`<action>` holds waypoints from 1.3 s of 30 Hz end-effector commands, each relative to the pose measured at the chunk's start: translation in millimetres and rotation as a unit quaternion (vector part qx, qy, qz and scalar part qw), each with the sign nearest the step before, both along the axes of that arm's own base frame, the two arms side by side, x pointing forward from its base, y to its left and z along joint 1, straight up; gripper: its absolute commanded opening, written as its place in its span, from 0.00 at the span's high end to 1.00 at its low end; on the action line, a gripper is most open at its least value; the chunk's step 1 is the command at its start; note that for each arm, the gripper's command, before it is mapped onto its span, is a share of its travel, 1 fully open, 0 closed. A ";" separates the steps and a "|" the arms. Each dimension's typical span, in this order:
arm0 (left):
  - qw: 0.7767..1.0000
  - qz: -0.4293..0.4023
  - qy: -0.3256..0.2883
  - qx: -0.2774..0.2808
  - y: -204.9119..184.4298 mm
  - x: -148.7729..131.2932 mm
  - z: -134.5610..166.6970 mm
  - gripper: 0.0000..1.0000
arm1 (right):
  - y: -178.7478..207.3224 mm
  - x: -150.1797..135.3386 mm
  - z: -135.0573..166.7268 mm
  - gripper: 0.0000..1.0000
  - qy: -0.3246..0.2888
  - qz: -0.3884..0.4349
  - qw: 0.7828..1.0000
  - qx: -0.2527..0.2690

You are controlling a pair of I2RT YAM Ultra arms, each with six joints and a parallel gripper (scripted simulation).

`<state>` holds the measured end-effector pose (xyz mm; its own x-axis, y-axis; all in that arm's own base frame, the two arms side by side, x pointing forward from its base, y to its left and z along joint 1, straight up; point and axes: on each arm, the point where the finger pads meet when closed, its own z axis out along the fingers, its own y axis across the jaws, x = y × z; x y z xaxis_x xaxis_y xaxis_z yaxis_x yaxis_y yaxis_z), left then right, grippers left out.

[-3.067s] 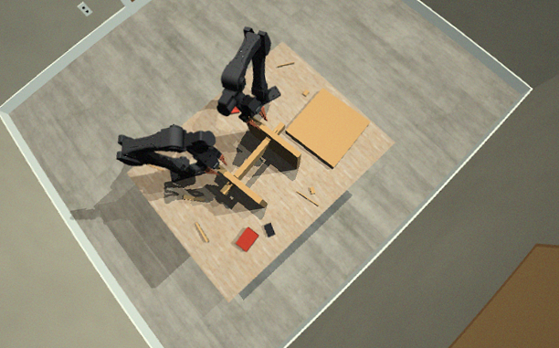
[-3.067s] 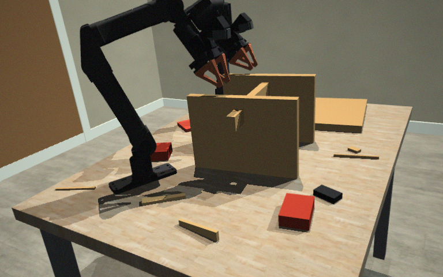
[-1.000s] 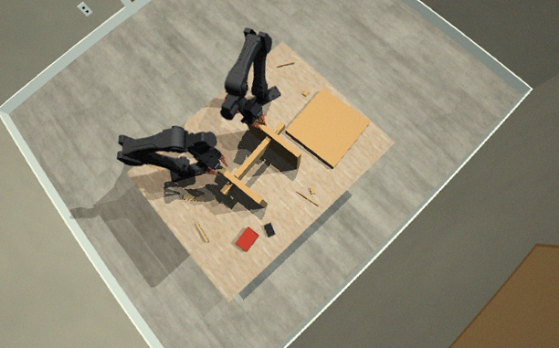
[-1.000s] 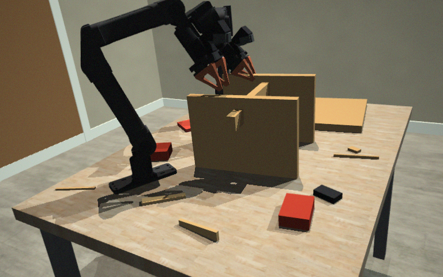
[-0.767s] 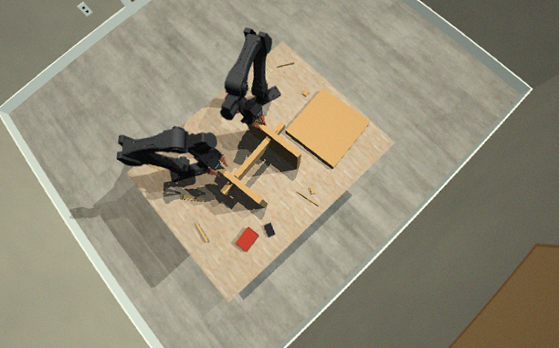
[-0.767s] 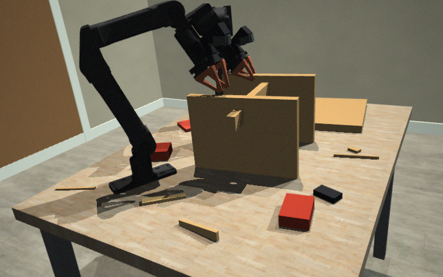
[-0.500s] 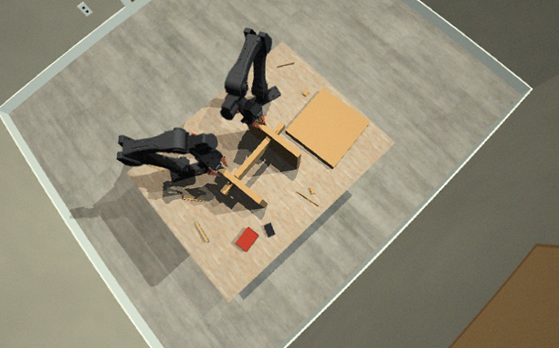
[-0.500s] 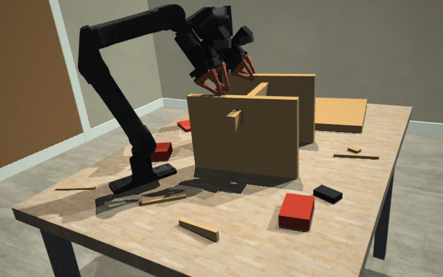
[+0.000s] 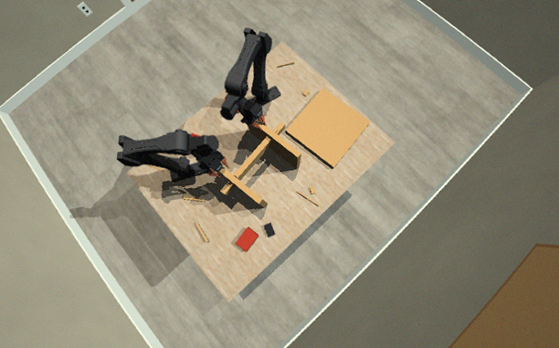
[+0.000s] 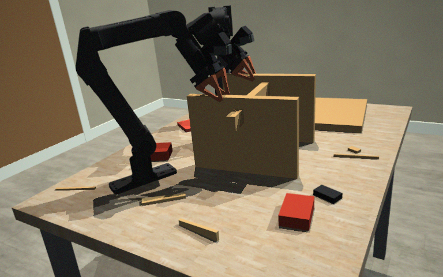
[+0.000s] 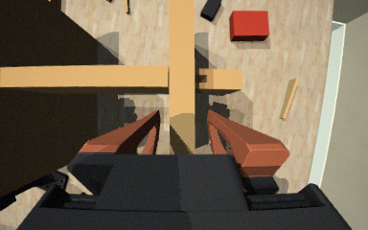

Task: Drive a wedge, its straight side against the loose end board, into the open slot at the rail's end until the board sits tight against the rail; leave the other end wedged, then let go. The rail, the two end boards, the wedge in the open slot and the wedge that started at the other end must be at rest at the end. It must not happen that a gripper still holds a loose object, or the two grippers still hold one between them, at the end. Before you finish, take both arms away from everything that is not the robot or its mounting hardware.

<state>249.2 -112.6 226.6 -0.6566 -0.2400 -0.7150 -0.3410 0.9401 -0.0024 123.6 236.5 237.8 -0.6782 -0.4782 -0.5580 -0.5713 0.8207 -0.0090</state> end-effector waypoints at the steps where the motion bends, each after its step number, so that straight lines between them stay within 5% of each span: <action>1: 0.999 0.001 -0.033 -0.016 -0.1 4.9 18.0 1.00 | 0.3 6.3 6.8 0.47 -0.012 -0.008 1.000 0.028; 16: 0.999 0.001 -0.033 -0.016 -0.1 4.9 18.0 1.00 | 5.9 2.3 6.6 0.47 -0.015 0.003 0.999 0.042; 17: 0.999 0.001 -0.033 -0.016 -0.1 4.9 18.0 1.00 | 5.4 2.0 2.0 1.00 -0.013 0.003 0.999 0.036; 39: 0.998 -0.017 -0.035 -0.051 -22.1 8.7 19.1 1.00 | 4.3 1.8 4.2 1.00 -0.012 -0.001 0.999 0.043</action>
<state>249.2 -112.6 226.6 -0.6563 -0.2398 -0.7154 -0.3408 0.9401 -0.0024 123.6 238.0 227.2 -0.6752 -0.4740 -0.5652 -0.5754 0.8179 0.0014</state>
